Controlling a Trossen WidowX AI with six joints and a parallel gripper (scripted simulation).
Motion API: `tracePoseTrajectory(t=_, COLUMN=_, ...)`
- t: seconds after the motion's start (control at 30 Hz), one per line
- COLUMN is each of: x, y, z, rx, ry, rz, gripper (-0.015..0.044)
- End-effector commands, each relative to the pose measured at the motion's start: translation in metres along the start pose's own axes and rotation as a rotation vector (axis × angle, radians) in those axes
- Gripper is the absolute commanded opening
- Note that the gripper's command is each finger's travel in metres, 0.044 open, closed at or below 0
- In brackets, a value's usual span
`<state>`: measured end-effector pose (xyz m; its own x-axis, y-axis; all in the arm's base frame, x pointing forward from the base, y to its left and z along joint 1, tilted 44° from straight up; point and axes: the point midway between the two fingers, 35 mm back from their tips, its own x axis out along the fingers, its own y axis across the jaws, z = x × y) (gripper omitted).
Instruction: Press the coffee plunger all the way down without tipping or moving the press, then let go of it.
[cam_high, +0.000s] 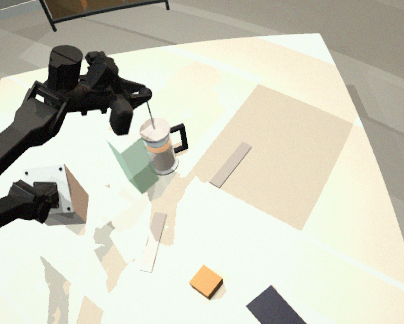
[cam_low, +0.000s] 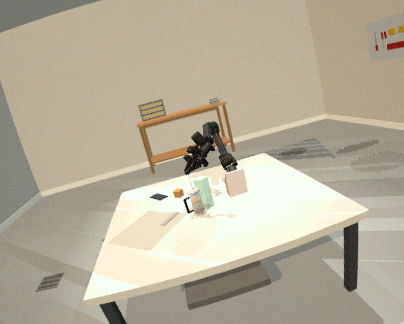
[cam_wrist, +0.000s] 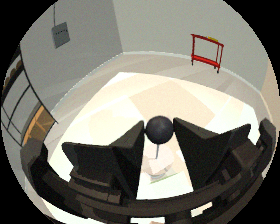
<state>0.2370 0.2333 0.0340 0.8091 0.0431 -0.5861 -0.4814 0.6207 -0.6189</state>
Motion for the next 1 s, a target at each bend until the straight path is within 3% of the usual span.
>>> tracePoseTrajectory(t=0.0, x=0.009, y=0.003, z=-0.022, rx=-0.022, ry=0.042, rz=0.008, gripper=0.0125)
tracePoseTrajectory(t=0.97, x=0.039, y=0.002, z=-0.061, rx=-0.024, ry=0.041, rz=0.008, gripper=0.0125)
